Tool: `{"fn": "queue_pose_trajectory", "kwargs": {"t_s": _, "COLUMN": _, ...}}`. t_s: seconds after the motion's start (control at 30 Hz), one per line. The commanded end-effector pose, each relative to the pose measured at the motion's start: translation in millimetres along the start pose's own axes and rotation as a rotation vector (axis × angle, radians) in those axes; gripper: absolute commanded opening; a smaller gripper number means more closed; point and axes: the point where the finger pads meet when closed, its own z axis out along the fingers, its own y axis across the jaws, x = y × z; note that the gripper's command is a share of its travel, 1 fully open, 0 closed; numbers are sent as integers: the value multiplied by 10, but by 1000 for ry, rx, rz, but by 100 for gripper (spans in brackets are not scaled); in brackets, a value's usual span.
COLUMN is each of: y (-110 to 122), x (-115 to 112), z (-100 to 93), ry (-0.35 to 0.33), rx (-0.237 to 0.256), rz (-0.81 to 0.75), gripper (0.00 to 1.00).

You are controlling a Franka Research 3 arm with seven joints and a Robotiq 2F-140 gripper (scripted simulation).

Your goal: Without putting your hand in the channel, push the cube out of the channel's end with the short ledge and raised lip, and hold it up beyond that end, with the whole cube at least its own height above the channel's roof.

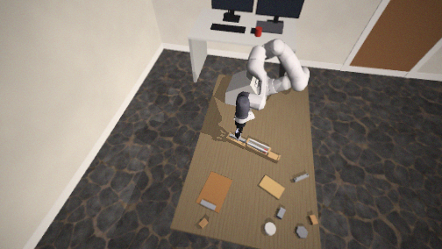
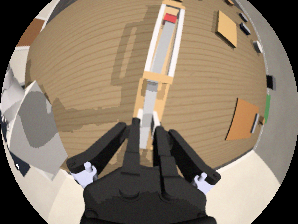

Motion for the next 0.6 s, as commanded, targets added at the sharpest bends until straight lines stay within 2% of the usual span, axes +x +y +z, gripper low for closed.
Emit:
{"fn": "queue_pose_trajectory", "kwargs": {"t_s": 0.0, "y": 24, "x": 116, "z": -16, "ry": 2, "rx": -6, "rz": 29, "gripper": 0}}
{"fn": "queue_pose_trajectory", "kwargs": {"t_s": 0.57, "y": 34, "x": 440, "z": -16, "ry": 2, "rx": -6, "rz": 29, "gripper": 0}}
